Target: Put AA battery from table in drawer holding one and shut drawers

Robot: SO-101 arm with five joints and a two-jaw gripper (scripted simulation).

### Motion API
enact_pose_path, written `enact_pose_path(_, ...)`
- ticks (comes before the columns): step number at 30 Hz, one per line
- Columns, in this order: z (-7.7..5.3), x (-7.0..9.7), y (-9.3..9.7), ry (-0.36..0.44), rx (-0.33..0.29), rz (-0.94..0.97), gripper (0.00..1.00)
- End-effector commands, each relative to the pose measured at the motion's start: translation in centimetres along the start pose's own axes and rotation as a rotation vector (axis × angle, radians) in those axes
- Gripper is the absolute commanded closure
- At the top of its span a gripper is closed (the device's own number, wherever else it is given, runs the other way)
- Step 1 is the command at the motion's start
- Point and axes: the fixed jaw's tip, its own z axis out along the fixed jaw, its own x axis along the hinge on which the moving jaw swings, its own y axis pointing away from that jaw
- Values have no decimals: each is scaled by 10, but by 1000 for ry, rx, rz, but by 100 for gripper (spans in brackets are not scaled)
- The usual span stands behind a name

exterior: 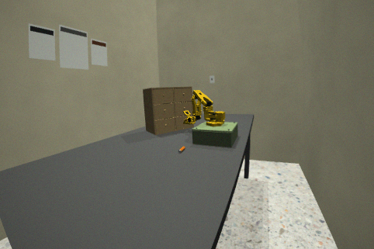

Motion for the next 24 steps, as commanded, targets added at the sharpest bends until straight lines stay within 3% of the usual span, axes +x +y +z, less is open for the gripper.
enact_pose_path(1,0,-2,3,-3,-8,3,79)
enact_pose_path(24,-1,-5,3,-3,-8,3,79)
